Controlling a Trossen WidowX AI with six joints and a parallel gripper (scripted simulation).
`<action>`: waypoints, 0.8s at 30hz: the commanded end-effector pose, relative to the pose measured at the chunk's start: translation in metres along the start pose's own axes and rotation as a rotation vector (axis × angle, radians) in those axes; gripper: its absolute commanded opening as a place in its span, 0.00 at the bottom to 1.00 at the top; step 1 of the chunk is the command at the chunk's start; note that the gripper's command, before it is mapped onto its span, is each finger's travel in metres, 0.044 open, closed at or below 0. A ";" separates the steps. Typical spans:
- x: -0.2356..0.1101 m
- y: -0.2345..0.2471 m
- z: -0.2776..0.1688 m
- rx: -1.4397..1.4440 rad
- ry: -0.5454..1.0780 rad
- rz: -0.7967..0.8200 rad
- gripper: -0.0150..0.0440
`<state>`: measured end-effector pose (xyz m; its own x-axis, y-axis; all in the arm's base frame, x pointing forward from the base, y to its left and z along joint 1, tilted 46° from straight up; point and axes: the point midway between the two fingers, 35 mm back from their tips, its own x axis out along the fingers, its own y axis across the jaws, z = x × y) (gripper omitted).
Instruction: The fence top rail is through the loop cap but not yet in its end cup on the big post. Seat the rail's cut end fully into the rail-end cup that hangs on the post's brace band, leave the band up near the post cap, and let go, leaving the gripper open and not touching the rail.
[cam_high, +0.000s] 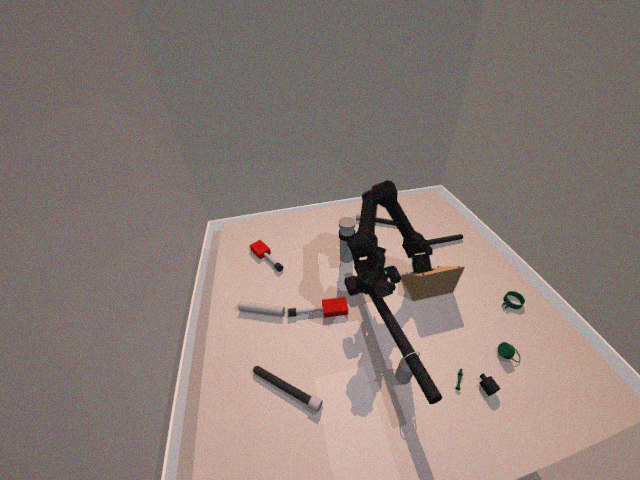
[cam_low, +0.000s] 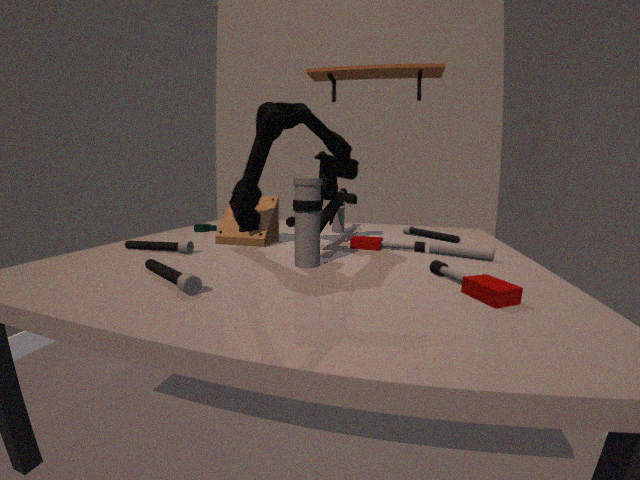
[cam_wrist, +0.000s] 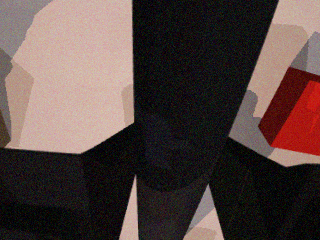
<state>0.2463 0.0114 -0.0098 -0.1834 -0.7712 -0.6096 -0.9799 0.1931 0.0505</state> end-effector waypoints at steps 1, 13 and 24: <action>-0.017 -0.002 -0.004 -0.001 0.044 -0.017 0.25; -0.050 0.000 -0.014 0.007 0.157 -0.032 0.25; -0.043 0.002 -0.011 0.006 0.143 -0.018 0.25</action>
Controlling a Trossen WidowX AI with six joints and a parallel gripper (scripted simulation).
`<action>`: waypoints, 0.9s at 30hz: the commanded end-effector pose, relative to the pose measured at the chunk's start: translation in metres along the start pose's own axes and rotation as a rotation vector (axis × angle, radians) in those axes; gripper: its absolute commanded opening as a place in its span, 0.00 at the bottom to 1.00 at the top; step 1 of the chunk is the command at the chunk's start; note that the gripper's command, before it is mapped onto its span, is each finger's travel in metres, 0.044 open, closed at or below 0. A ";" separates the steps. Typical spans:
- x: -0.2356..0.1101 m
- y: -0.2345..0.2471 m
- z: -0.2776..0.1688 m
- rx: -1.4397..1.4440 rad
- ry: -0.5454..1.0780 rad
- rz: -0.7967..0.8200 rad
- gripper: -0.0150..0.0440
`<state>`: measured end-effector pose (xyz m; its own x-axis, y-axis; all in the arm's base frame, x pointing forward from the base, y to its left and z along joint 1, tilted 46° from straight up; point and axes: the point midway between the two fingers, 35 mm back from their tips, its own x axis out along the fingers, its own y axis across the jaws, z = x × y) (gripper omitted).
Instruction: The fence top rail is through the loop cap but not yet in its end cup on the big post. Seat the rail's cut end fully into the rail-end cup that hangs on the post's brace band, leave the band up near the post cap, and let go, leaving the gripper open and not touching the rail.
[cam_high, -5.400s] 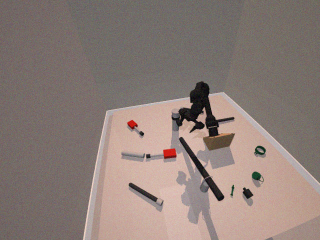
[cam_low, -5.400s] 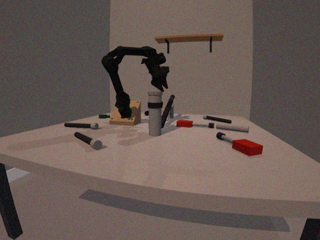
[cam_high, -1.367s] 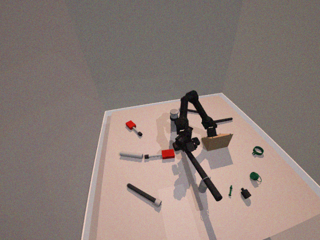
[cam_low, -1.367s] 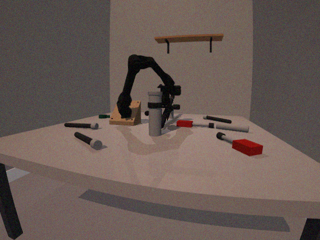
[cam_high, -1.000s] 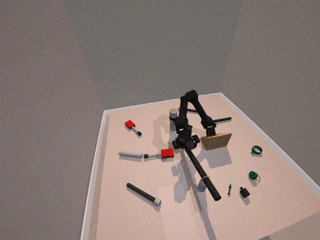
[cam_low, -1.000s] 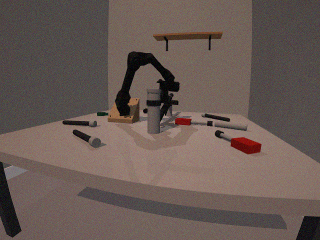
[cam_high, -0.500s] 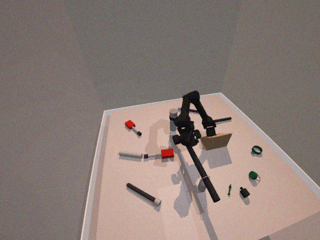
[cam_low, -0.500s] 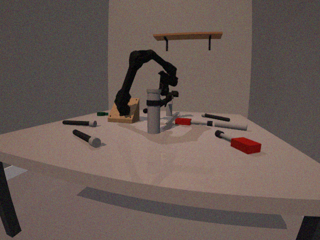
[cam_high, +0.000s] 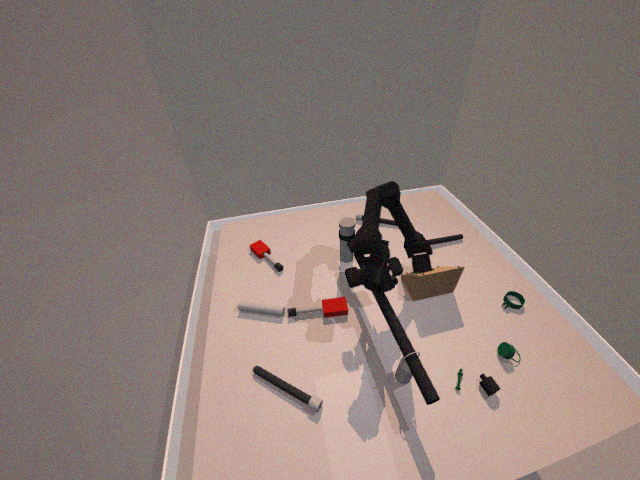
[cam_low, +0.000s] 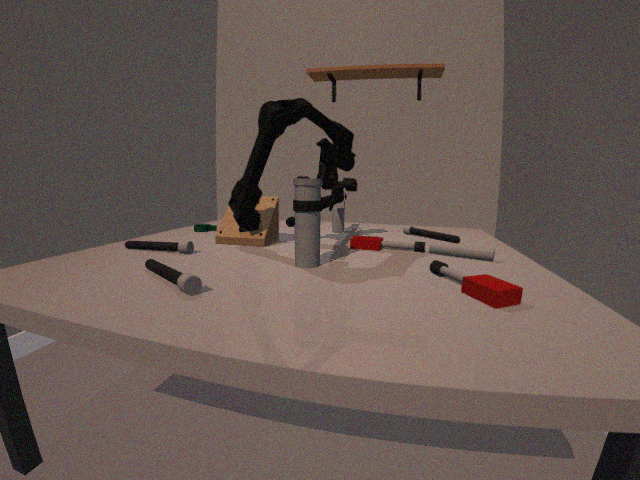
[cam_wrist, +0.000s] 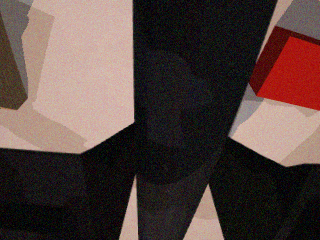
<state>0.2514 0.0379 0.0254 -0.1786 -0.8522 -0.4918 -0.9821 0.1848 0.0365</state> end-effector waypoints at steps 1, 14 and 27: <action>0.000 0.000 0.000 0.000 0.000 -0.003 0.25; -0.006 -0.003 -0.004 0.000 0.000 -0.003 0.25; -0.007 -0.005 -0.010 -0.002 0.001 -0.001 0.25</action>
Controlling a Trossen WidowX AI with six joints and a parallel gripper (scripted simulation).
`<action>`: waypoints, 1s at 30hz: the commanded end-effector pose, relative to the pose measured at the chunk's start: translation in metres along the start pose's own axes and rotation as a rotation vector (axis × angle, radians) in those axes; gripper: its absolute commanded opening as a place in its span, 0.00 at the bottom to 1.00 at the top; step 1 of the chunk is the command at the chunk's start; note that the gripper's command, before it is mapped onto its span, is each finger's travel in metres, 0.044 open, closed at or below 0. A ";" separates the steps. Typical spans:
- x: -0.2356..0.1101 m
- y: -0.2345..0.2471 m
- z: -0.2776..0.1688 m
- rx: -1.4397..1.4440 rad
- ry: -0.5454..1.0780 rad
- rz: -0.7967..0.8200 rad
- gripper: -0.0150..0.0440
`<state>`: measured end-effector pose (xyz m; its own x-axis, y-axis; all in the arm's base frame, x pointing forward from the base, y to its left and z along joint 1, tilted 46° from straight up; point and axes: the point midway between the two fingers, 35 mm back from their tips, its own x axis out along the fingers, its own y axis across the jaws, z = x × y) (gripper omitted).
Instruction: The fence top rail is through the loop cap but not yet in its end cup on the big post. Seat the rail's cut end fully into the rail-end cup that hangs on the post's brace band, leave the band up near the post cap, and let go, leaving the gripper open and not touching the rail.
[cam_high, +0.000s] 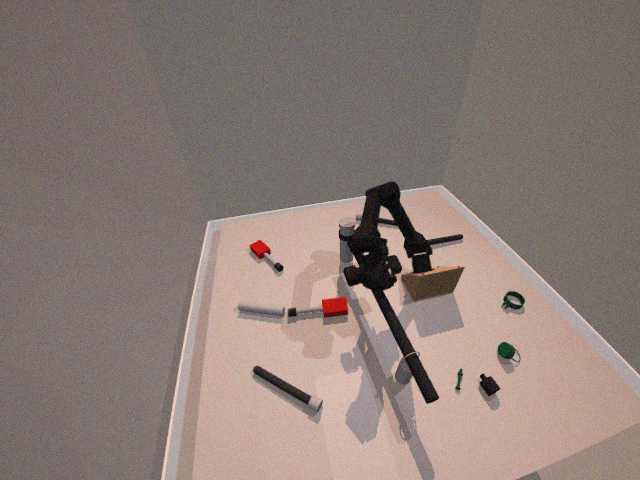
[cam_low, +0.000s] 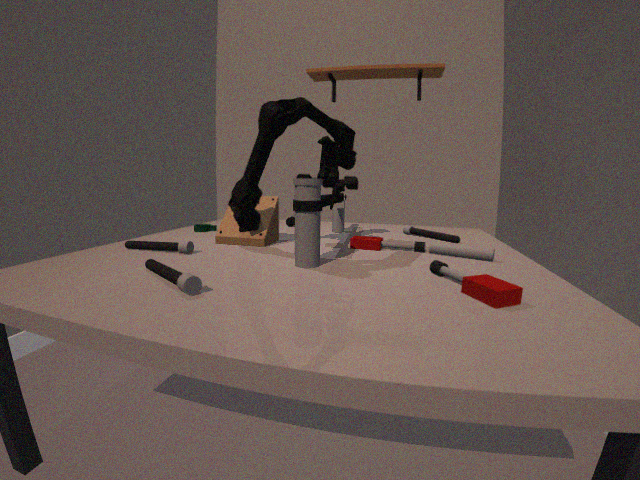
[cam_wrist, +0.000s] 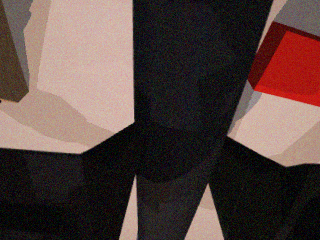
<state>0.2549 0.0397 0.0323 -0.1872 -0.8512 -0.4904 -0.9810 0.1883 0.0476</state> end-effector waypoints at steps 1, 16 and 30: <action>-0.001 -0.002 -0.006 0.006 0.000 -0.009 0.25; 0.006 0.001 -0.020 0.001 0.003 -0.002 0.25; 0.006 0.001 -0.020 0.001 0.003 -0.002 0.25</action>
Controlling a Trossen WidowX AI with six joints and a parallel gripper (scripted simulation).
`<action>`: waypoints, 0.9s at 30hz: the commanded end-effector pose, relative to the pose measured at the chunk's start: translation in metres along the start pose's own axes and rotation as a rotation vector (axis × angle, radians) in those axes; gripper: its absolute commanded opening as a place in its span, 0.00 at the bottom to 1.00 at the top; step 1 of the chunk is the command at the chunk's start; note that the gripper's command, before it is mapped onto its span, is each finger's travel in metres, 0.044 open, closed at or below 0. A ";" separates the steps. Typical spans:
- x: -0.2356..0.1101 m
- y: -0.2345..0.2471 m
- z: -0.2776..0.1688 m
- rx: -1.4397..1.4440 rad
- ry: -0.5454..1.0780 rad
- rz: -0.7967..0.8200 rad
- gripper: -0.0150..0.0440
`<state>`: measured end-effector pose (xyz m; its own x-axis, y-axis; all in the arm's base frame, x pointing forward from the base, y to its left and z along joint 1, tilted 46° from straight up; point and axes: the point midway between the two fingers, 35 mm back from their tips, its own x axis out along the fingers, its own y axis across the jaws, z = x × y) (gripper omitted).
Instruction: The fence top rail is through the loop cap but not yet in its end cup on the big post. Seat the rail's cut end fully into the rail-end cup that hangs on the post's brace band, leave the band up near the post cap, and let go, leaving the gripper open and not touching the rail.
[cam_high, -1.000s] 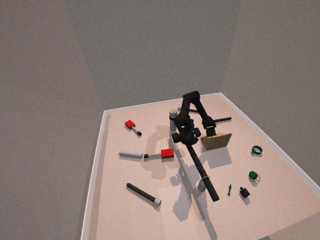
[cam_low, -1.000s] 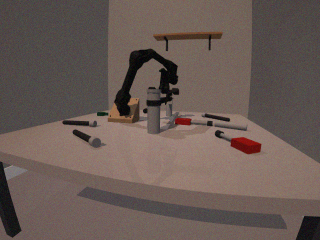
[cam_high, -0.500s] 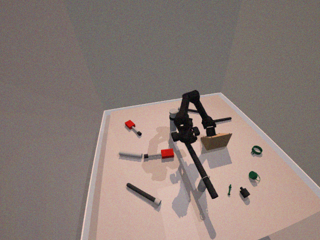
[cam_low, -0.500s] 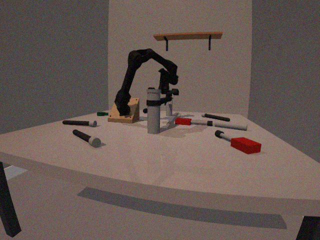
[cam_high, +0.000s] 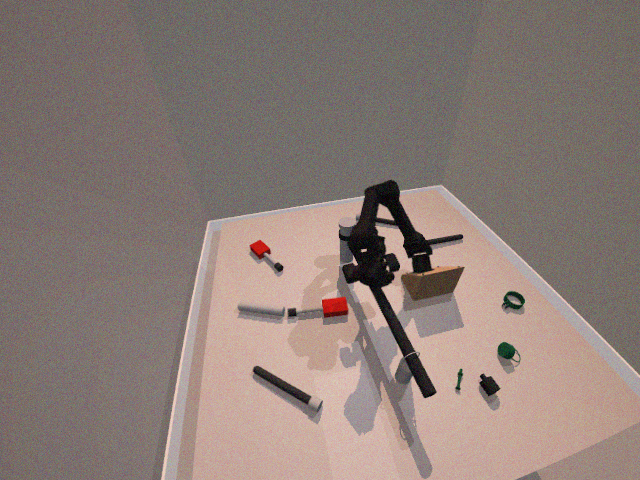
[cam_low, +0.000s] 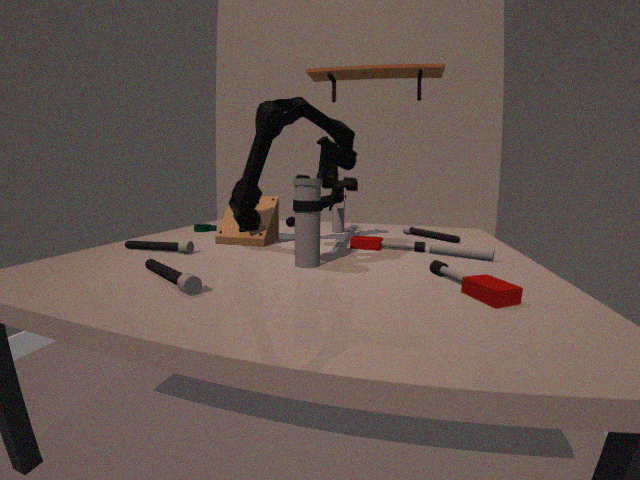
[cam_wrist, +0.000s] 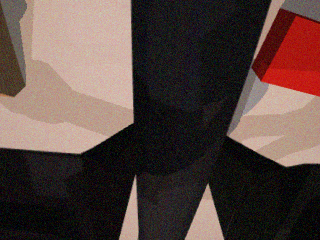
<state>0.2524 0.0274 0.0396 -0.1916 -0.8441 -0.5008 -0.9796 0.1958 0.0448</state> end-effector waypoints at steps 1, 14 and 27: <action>-0.002 0.000 -0.007 -0.005 0.015 -0.008 0.25; -0.002 0.000 -0.007 -0.005 0.015 -0.008 0.25; 0.000 0.000 0.000 0.000 0.000 0.000 0.25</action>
<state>0.2525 0.0274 0.0391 -0.1918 -0.8437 -0.5014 -0.9796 0.1958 0.0452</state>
